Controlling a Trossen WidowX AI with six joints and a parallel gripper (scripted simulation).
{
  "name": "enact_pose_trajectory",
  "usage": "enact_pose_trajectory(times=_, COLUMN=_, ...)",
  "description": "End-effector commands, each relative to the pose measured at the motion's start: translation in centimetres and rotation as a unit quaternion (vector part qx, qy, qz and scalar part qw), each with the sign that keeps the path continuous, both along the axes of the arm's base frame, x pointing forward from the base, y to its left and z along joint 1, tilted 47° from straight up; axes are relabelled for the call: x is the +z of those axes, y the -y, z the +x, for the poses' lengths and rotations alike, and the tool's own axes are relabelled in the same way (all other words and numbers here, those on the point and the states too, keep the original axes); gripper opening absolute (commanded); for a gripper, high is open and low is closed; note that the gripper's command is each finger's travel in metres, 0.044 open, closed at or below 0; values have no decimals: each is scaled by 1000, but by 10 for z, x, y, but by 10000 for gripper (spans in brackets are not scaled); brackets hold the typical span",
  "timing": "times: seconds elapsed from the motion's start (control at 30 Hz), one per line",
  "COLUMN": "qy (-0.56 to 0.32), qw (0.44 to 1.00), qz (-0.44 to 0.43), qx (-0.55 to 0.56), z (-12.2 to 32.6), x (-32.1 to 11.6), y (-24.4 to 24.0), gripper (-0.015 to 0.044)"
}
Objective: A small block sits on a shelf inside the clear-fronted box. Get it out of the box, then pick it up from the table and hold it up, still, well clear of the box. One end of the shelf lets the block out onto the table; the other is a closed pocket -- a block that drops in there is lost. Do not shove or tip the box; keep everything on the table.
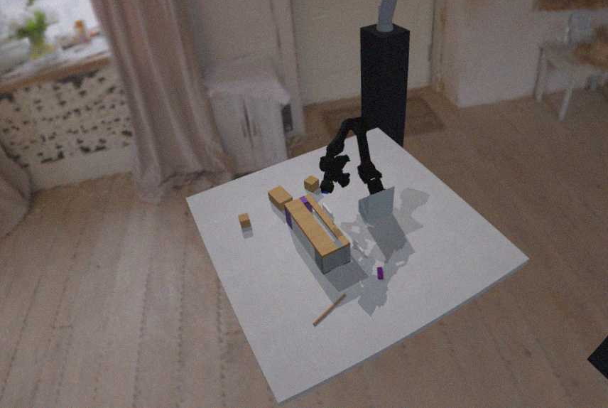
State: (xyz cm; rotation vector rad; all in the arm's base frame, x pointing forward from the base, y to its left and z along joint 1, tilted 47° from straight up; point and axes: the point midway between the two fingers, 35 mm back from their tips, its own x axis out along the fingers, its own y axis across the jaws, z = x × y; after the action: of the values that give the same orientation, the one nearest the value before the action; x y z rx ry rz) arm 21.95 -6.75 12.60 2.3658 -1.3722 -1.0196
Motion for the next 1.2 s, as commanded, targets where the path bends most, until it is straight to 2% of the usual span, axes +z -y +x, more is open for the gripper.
enact_pose_trajectory(times=0.0, qy=-60, qw=997, qz=-34, qx=40, z=2, x=6, y=-3, gripper=0)
enact_pose_trajectory(times=1.17, qy=-70, qw=996, qz=-40, qx=47, z=2, x=6, y=-4, gripper=0)
